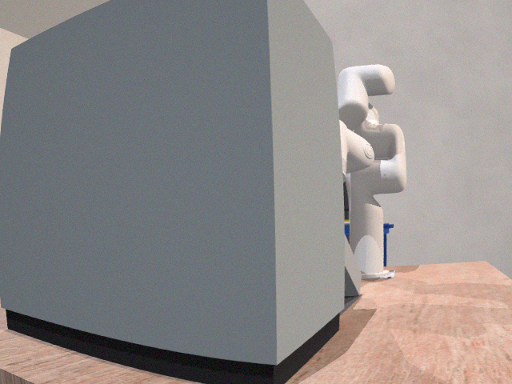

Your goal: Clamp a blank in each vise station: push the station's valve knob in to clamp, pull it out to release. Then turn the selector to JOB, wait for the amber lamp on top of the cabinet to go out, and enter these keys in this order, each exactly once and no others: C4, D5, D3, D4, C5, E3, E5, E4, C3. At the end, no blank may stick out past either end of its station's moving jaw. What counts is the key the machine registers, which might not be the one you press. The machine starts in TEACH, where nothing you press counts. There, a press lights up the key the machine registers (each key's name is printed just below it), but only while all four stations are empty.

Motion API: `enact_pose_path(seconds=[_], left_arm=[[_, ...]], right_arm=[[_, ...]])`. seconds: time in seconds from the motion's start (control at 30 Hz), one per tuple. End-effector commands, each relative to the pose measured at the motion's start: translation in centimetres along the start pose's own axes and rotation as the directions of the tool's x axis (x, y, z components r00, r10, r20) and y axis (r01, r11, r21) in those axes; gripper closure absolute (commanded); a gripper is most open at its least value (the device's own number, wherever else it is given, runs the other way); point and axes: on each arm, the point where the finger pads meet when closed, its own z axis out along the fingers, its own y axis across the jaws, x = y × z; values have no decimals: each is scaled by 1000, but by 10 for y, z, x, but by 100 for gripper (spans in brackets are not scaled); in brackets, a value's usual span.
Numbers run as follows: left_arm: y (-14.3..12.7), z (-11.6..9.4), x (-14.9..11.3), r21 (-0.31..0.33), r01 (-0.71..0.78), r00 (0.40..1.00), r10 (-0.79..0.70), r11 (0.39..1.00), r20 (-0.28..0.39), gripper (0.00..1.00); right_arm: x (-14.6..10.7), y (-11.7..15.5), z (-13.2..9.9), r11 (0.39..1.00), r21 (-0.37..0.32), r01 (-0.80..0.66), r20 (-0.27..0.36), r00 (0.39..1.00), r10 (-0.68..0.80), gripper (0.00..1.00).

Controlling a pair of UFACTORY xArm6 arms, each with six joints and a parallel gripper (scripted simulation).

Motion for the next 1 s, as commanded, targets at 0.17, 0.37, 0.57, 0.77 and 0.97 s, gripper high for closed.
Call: enact_pose_path(seconds=[0.17,0.37,0.57,0.77,0.97], left_arm=[[-2,2,0,2,0,1000,0,1000,-5,100],[-2,6,0,2,0,1000,0,1000,-5,100],[-2,8,0,2,0,1000,0,1000,-5,100],[-2,8,0,2,0,1000,0,1000,-5,100],[-2,9,0,2,0,1000,0,1000,-5,100]], right_arm=[[0,0,-2,1000,-5,0,-2,1000,0,0],[0,0,-2,1000,-5,0,-2,1000,0,0],[0,0,-2,1000,-5,0,-2,1000,0,0],[0,0,-2,1000,-5,0,-2,1000,0,0],[0,0,-2,1000,-5,0,-2,1000,0,0]])
